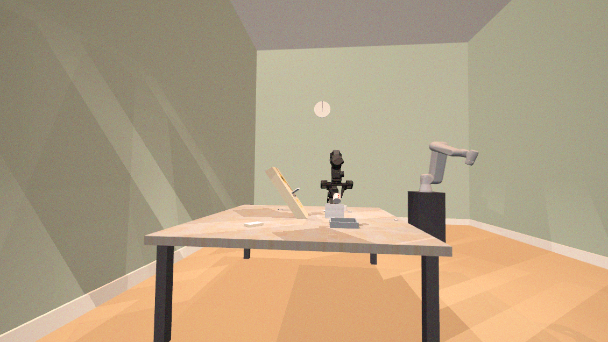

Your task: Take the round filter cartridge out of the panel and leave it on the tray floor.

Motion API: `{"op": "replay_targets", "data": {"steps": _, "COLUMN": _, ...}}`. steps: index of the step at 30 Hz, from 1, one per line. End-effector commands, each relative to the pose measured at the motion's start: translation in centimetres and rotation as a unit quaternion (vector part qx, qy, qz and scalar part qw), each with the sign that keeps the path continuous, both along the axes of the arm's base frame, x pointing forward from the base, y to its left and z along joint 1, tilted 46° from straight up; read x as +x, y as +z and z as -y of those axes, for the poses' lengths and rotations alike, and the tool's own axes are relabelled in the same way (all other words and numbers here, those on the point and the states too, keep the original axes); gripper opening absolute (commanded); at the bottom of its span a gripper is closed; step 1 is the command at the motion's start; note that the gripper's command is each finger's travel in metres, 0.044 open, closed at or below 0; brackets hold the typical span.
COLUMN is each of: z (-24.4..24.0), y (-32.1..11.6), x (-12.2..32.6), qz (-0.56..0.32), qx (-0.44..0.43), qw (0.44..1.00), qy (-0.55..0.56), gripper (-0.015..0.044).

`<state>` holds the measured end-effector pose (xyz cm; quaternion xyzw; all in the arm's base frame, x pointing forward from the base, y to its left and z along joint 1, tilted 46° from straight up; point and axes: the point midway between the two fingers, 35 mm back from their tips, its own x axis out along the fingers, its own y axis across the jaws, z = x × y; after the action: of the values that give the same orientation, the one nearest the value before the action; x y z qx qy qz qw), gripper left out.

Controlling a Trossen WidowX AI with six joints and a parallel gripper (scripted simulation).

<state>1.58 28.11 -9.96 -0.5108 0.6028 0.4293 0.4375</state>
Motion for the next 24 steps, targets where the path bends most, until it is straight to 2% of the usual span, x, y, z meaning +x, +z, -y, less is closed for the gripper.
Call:
{"op": "replay_targets", "data": {"steps": 1, "z": 1.0, "y": -0.8, "x": -1.7, "qz": -0.024, "qx": 0.005, "qw": 0.999, "qy": 0.024, "gripper": 0.0000}}
{"op": "replay_targets", "data": {"steps": 6, "z": 2.6, "y": -1.7, "x": -3.7, "qz": -0.052, "qx": 0.008, "qw": 0.997, "qy": 0.053, "gripper": 0.0000}}
{"op": "replay_targets", "data": {"steps": 24, "z": 7.8, "y": -7.0, "x": -4.7, "qz": -0.054, "qx": 0.008, "qw": 0.997, "qy": 0.054, "gripper": 0.0000}}
